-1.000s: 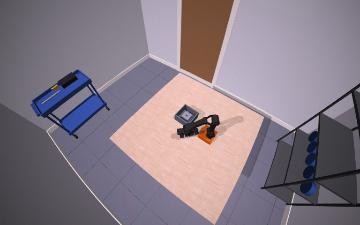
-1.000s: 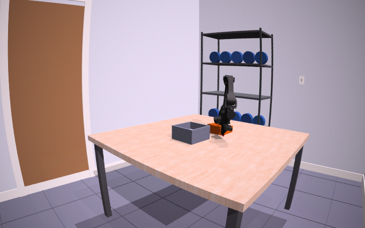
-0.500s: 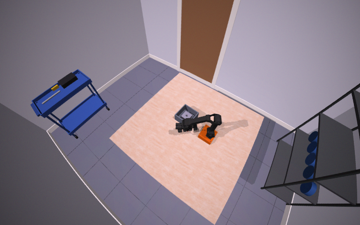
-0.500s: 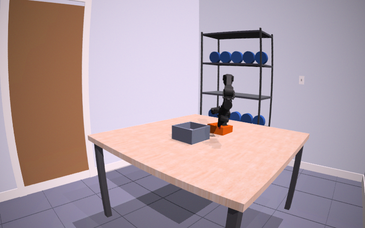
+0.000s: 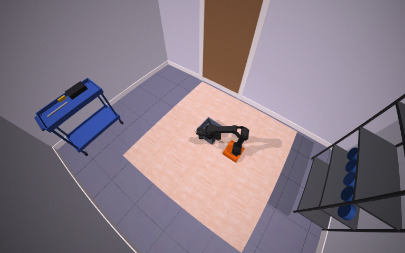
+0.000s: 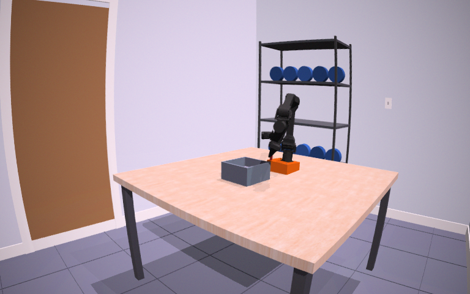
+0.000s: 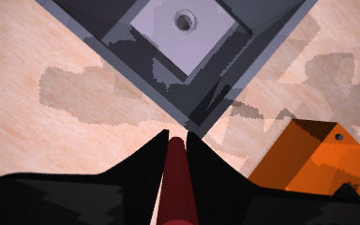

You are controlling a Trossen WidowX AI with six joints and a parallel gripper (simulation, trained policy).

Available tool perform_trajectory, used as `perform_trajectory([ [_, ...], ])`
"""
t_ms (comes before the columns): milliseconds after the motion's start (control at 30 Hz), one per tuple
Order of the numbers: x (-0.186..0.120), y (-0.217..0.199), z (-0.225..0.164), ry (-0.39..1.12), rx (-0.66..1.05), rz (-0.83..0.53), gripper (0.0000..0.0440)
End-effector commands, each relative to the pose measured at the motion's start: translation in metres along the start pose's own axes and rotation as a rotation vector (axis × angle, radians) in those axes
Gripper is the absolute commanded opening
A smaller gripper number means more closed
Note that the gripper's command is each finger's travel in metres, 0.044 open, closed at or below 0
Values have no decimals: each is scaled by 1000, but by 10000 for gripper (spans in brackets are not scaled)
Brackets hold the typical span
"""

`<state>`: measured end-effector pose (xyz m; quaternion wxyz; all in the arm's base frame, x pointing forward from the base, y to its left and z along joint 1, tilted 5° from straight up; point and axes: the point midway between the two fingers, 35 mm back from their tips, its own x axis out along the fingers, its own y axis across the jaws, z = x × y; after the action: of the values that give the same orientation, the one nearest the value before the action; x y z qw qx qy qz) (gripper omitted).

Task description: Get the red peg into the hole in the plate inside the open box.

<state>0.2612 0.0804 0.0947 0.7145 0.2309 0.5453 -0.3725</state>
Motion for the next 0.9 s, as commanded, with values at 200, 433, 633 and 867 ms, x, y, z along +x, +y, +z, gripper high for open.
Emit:
perform_trajectory([
  [200,10,2,46,-30,63,-2,0],
  [433,27,1,78,-29,77,-9,0],
  [633,44,0,99,-8,63,-7,0],
  [867,68,2,113,23,22,7,0],
])
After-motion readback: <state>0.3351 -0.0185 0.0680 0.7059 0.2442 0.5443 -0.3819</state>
